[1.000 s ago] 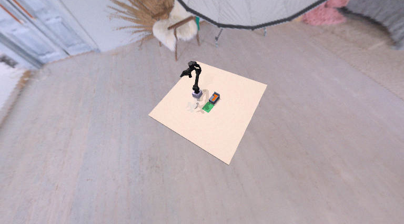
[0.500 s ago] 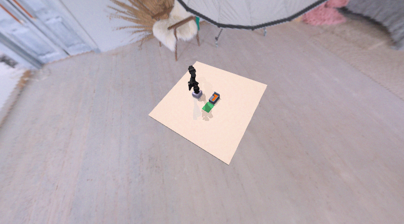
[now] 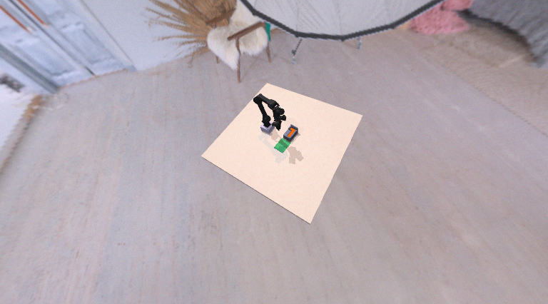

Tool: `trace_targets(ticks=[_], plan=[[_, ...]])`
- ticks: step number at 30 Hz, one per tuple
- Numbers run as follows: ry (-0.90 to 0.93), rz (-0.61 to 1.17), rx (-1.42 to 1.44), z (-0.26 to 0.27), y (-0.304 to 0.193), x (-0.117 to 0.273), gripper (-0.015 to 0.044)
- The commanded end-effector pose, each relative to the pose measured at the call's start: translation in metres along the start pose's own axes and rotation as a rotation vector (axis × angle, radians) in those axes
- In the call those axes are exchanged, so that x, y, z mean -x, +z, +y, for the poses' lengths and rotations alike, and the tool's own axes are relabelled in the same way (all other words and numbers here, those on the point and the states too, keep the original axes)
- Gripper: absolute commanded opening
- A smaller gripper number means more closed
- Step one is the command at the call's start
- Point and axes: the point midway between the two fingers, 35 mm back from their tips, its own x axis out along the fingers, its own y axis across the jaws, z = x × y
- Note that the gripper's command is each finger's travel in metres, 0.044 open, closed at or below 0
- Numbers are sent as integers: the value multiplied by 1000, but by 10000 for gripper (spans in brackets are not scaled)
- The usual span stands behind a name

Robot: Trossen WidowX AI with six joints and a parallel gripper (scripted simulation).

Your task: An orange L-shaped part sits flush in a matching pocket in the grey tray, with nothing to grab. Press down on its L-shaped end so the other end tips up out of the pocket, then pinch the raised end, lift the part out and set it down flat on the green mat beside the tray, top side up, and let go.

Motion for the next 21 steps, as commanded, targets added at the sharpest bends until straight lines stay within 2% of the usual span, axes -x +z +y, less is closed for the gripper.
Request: trace_targets(ticks=[1, 8, 16, 21], plan=[[185, 2, -82, 60, 39, -23, 180], [391, 98, -252, 145, 74, -36, 180], [525, 311, -418, 241, 84, -37, 180], [535, 353, -443, 257, 83, -36, 180]])
